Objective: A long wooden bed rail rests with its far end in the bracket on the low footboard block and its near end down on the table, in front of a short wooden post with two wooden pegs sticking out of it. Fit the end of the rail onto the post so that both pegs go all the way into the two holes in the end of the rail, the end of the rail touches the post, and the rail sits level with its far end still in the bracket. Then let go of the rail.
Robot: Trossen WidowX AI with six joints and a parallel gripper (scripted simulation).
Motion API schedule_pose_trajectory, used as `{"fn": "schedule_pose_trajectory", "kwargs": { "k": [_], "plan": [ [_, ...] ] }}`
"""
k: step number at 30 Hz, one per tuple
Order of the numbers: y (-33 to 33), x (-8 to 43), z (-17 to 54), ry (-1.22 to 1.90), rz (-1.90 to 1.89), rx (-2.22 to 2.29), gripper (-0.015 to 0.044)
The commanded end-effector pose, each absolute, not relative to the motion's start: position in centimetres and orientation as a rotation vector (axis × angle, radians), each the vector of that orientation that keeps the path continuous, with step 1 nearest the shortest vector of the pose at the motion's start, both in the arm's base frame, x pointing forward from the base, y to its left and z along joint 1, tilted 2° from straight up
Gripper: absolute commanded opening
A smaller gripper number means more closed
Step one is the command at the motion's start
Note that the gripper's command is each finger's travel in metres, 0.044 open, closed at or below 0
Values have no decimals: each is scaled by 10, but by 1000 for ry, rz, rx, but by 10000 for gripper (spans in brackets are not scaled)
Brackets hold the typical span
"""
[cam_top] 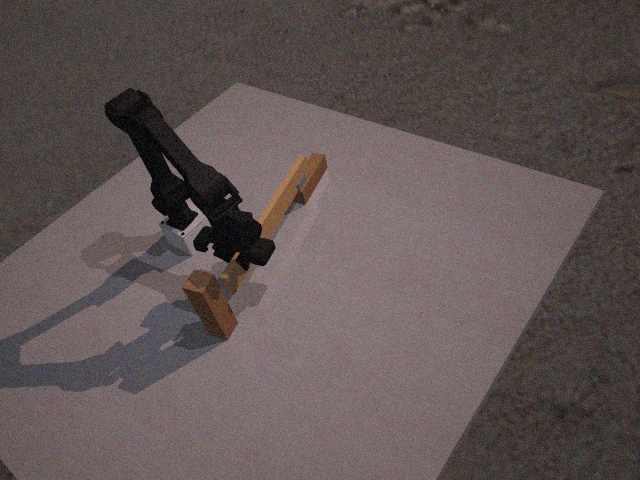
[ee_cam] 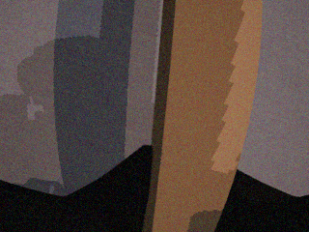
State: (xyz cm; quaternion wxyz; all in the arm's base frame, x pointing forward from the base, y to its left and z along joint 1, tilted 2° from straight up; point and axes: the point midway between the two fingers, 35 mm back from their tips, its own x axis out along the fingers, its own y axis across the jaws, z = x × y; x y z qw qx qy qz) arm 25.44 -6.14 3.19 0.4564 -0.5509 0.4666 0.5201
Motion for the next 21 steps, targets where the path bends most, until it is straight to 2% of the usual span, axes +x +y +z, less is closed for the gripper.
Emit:
{"fn": "schedule_pose_trajectory", "kwargs": {
  "k": [1, 21],
  "plan": [
    [-61, 255, 33, 1147, 1277, -1361, 0],
    [-62, 255, 32, 1147, 1277, -1361, 0]
  ]
}}
